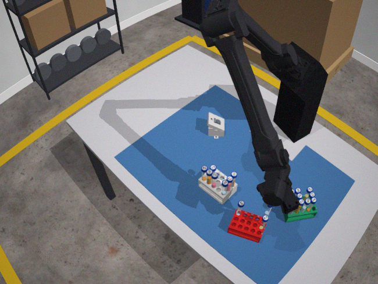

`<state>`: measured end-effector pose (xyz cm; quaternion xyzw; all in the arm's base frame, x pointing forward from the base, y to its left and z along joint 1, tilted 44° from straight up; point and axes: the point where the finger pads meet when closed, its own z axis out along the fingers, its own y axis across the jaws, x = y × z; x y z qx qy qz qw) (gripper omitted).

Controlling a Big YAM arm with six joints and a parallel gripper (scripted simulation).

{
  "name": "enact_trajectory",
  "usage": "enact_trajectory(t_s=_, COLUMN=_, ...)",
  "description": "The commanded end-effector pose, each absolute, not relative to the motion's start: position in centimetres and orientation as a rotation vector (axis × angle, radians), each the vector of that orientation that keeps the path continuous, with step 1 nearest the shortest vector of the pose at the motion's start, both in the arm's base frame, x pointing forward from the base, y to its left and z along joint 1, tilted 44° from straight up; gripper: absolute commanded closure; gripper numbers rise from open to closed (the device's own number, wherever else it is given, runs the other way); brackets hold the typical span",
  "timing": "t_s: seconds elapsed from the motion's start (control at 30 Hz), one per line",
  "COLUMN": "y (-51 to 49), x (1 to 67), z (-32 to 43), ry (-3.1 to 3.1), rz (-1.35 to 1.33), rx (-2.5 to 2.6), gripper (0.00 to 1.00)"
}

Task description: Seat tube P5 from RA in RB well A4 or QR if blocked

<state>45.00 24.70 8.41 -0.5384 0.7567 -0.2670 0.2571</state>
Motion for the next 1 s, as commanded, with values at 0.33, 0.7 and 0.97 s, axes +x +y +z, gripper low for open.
enact_trajectory(t_s=0.33, y=25.3, x=43.8, z=10.0, ry=2.020, rz=-0.702, rx=-1.422, gripper=1.00)
enact_trajectory(t_s=0.7, y=24.6, x=42.6, z=9.2, ry=2.019, rz=-0.702, rx=-1.425, gripper=1.00)
enact_trajectory(t_s=0.97, y=23.9, x=41.7, z=8.4, ry=2.019, rz=-0.702, rx=-1.425, gripper=1.00)
